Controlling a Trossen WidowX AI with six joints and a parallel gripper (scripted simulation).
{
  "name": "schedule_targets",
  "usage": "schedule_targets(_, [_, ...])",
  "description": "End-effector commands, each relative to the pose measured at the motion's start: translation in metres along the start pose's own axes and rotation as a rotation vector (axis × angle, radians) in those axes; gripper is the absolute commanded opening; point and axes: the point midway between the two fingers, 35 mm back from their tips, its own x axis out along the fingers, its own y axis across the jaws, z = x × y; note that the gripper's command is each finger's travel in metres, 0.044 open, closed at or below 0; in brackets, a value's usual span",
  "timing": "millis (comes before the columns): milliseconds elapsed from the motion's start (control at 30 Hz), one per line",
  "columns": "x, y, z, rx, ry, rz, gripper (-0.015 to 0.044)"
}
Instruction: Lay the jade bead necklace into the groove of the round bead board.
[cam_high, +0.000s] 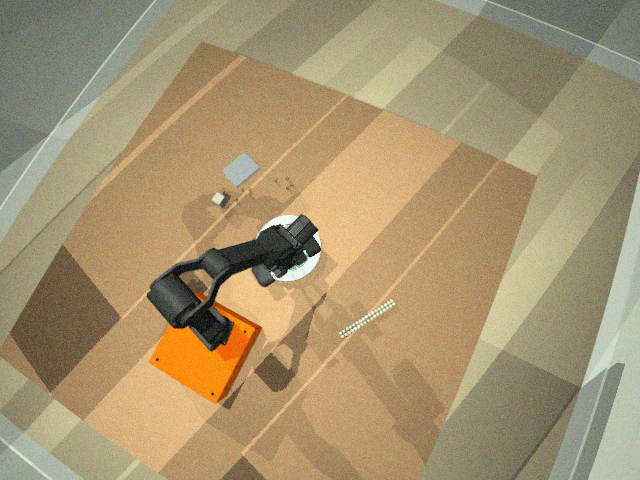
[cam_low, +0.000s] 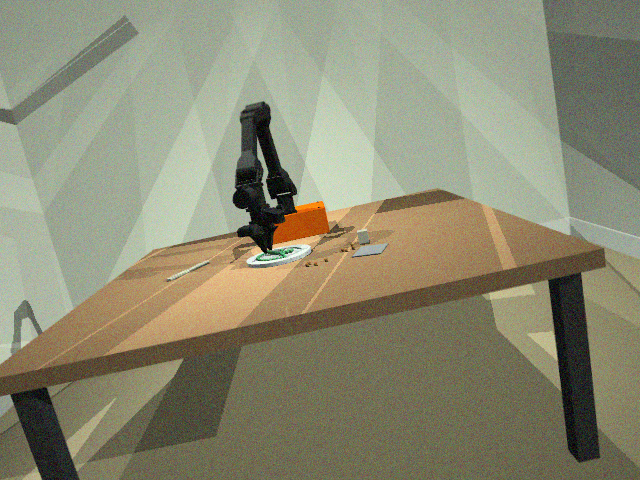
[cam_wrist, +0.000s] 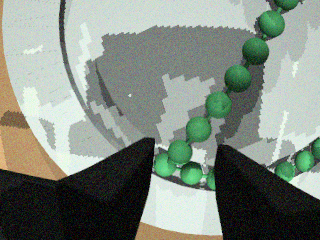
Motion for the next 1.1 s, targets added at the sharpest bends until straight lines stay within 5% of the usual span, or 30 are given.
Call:
schedule_targets(0, [0.0043,0.0020,-0.0007,-0.005,0.004,0.008,0.0120])
schedule_targets(67, [0.0043,0.0020,-0.0007,-0.005,0.004,0.008,0.0120])
schedule_targets(233, [0.0020,0.0010,-0.0002,0.000,0.001,0.003,0.0000])
schedule_targets(1067, [0.0020,0.0010,-0.0002,0.000,0.001,0.003,0.0000])
